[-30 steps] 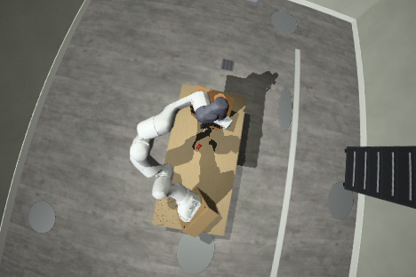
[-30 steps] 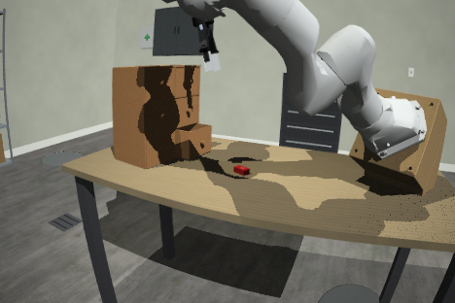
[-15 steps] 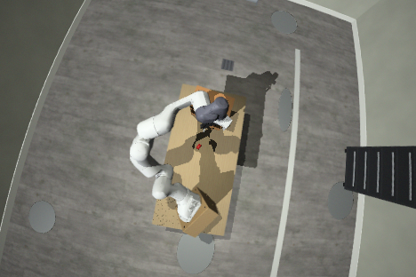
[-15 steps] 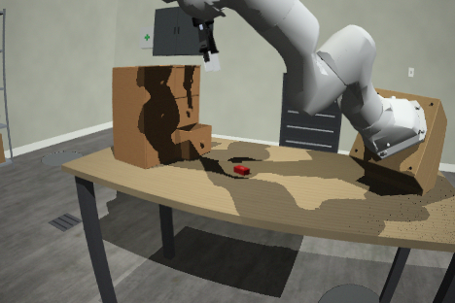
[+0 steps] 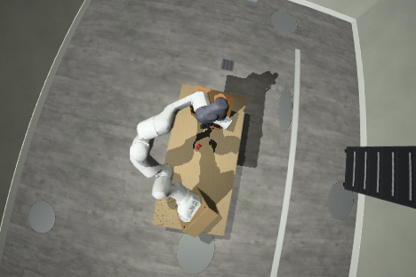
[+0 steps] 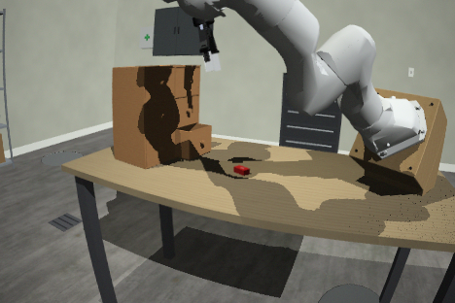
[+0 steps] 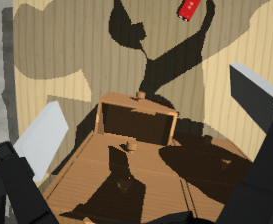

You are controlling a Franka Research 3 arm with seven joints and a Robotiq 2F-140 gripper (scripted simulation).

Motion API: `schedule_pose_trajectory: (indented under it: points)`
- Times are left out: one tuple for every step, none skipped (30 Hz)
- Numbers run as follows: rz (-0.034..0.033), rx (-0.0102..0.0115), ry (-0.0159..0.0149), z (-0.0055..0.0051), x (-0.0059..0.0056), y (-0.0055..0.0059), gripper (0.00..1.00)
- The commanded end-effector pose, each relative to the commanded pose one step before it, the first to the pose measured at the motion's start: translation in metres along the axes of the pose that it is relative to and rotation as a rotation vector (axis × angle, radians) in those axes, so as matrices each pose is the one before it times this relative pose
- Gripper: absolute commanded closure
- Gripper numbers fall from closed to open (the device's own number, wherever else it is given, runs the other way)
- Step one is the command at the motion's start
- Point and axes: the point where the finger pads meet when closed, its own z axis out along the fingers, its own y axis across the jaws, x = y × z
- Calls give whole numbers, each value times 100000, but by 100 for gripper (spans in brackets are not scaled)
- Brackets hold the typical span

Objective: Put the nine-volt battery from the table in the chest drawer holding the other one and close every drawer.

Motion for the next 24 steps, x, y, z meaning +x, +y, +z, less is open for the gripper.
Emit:
schedule_pose_trajectory:
  points:
    - [814, 214, -768, -319, 402, 16, 0]
    - [0, 0, 0, 0, 0, 0, 0]
    - [935, -79, -581, -171, 260, 92, 0]
    - [1192, -97, -723, -221, 333, 110, 0]
    - [1389, -117, -862, -259, 386, 129, 0]
    - [1656, -136, -1008, -314, 461, 142, 0]
    - [1860, -155, -1144, -357, 516, 155, 0]
    - [2066, -173, -1275, -403, 571, 163, 0]
    - [2289, -190, -1403, -454, 631, 166, 0]
    - [2479, -205, -1520, -501, 680, 165, 0]
    - [2646, -220, -1624, -546, 722, 160, 0]
    - [2771, -230, -1702, -583, 751, 149, 0]
    - [2750, -229, -1689, -591, 739, 129, 0]
    - [2651, -220, -1627, -582, 706, 106, 0]
    - [2505, -208, -1537, -560, 661, 83, 0]
    - [2316, -192, -1421, -527, 604, 63, 0]
    - [2090, -174, -1284, -483, 540, 46, 0]
    - [0, 0, 0, 0, 0, 0, 0]
    - [0, 0, 0, 0, 0, 0, 0]
    - [1833, -156, -1131, -429, 469, 33, 0]
    - [1565, -126, -955, -372, 396, 17, 0]
    - [1276, -109, -788, -305, 321, 13, 0]
    - [996, -79, -608, -242, 248, 4, 0]
    - [721, -60, -443, -175, 179, 3, 0]
